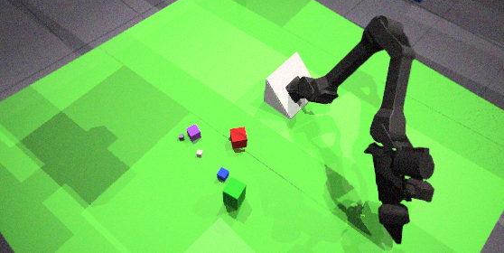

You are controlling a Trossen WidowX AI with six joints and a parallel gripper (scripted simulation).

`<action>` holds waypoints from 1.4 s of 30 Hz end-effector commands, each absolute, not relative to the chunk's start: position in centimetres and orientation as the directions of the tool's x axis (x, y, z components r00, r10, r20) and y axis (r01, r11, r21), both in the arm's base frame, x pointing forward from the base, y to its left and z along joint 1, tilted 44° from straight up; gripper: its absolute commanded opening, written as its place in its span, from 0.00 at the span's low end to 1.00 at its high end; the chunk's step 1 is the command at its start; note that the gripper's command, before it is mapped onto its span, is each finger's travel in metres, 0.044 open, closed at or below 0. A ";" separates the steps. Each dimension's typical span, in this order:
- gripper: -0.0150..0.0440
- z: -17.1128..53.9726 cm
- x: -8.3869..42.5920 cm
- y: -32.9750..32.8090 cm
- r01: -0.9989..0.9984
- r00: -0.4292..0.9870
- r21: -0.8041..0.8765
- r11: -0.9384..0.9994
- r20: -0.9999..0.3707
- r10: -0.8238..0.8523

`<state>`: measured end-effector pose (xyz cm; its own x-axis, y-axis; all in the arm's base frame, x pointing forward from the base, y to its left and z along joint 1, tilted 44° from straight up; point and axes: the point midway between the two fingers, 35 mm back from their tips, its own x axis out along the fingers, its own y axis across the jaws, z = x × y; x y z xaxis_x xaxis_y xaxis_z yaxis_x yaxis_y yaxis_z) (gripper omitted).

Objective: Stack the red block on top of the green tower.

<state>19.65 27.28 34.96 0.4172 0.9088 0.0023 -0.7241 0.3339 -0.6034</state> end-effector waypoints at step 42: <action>1.00 8.9 32.2 -3.1 -0.061 0.224 0.420 0.905 -0.878 0.423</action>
